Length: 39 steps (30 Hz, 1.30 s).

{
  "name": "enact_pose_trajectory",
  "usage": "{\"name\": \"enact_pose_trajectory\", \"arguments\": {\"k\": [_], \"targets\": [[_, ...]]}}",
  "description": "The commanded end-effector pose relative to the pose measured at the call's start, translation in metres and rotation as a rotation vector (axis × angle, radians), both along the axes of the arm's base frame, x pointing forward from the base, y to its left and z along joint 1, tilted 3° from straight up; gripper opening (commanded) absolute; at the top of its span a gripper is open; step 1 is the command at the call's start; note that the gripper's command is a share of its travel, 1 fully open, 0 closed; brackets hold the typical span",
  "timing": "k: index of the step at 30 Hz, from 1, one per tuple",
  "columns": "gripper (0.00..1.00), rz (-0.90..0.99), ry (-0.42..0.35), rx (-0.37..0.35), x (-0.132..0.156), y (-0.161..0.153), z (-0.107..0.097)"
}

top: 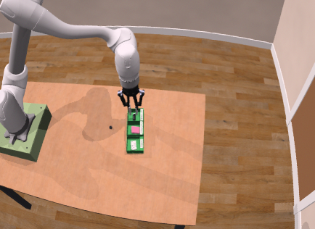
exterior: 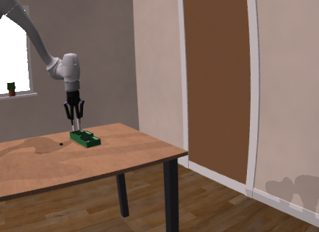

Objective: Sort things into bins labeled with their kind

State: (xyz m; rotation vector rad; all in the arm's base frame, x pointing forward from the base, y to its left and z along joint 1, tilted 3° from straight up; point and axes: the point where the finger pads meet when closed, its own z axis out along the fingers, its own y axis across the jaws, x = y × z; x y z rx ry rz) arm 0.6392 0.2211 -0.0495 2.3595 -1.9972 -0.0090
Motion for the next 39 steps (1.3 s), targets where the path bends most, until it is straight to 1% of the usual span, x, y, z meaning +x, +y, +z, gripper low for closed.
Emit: {"name": "enact_pose_trajectory", "arguments": {"k": [1,9,10,21,23,38,39], "targets": [[0.17,0.000,0.000,0.000,0.001,0.001,0.017],[0.17,0.000,0.000,0.000,0.000,0.000,0.017],[1.00,0.000,0.000,0.000,0.001,0.001,0.021],[1.00,0.000,0.000,0.000,0.002,0.002,0.065],[1.00,0.000,0.000,0.000,0.002,0.002,0.065],[1.00,0.000,0.000,0.000,0.004,0.004,0.124],[1.00,0.000,0.000,0.000,0.004,0.004,0.124]]}}
